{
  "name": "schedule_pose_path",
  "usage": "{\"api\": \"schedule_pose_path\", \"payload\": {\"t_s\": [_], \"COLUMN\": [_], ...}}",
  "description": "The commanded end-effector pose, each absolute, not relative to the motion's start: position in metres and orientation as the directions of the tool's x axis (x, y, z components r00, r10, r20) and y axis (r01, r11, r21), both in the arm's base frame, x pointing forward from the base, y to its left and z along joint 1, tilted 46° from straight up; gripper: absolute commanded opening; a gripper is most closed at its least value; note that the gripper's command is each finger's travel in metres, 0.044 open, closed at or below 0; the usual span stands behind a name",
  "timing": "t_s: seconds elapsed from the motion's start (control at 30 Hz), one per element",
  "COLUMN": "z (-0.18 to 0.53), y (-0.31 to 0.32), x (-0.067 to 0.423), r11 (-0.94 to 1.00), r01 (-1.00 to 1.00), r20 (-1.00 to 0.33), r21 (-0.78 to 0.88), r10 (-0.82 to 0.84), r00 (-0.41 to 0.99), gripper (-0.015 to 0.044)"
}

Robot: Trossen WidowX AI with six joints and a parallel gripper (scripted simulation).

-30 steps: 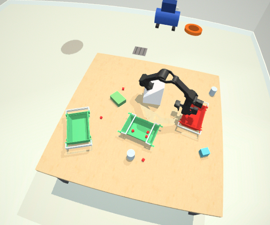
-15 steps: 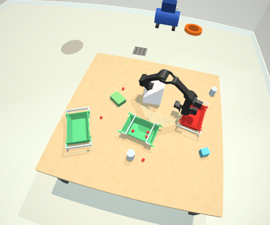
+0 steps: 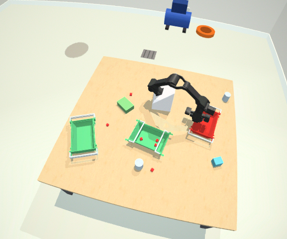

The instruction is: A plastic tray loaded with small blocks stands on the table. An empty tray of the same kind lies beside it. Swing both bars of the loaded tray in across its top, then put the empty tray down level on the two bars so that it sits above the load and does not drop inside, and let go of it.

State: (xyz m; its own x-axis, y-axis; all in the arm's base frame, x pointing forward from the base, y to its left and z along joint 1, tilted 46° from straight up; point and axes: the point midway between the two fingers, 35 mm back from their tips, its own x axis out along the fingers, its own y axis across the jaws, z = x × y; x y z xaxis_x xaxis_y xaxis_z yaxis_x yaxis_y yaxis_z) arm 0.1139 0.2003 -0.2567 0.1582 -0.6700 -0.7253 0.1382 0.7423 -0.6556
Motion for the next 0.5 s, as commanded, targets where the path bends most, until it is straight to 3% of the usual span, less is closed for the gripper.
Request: {"api": "schedule_pose_path", "payload": {"t_s": [0.0, 0.47], "z": [-0.2560, -0.2560], "y": [0.1986, 0.1986], "x": [0.1143, 0.1143], "r11": [0.738, 0.738], "r01": [0.131, 0.131], "r20": [-0.720, -0.720], "r21": [-0.662, -0.662], "r10": [-0.675, -0.675], "r00": [0.161, 0.161], "gripper": [0.0141, 0.0048]}}
